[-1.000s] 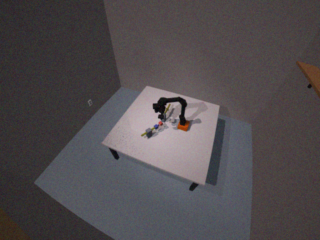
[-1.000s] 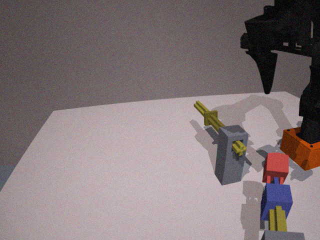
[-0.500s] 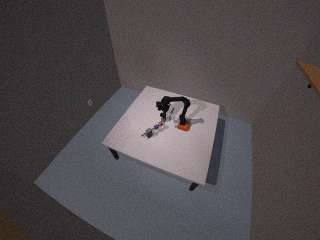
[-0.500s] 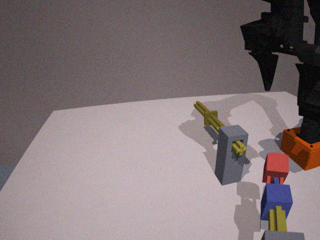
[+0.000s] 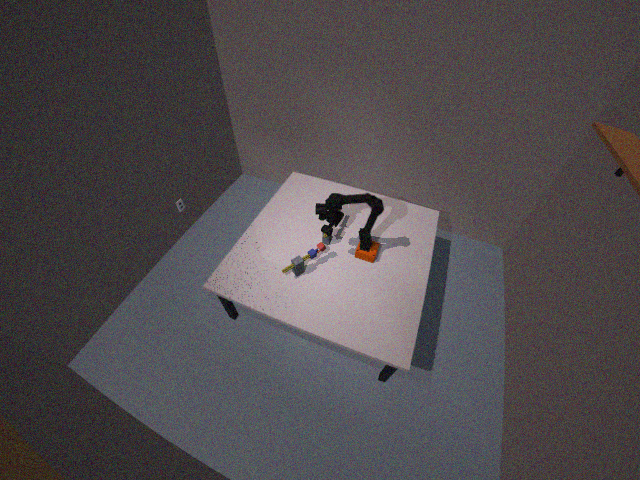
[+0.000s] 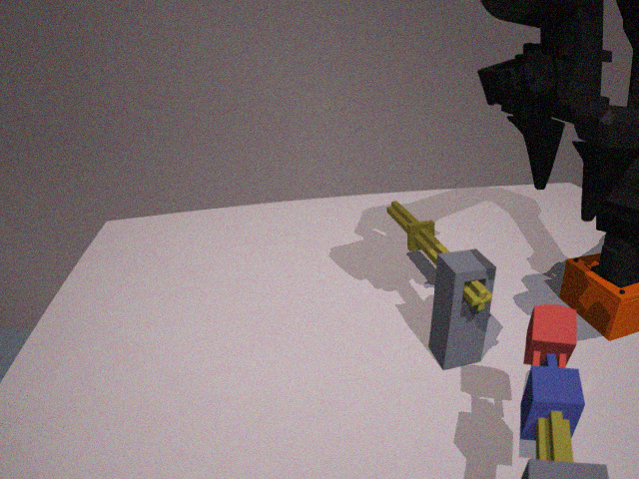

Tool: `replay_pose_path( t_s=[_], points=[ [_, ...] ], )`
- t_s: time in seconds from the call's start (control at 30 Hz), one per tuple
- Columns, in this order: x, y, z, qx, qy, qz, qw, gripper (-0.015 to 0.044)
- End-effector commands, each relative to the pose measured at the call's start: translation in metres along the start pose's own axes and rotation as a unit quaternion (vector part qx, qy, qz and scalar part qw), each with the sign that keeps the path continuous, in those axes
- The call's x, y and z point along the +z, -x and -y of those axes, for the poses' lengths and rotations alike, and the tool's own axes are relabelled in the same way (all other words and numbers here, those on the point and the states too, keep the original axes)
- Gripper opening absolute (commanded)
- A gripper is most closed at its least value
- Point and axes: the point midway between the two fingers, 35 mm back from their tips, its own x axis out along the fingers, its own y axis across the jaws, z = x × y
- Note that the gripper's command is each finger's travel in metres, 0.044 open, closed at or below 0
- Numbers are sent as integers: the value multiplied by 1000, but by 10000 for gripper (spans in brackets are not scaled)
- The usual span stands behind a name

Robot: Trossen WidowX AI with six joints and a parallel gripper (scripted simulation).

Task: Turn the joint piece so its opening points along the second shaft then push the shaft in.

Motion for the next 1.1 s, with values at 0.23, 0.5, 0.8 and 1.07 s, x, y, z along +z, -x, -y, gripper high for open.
replay_pose_path(
  t_s=[0.23, 0.5, 0.8, 1.07],
  points=[
    [0, -5, 0, -17, -157, -6, 987, 440],
    [0, -8, 0, -29, -268, -7, 963, 440],
    [0, -10, -1, -42, -388, -4, 921, 440],
    [1, -12, -1, -53, -490, 2, 870, 440]
  ],
)
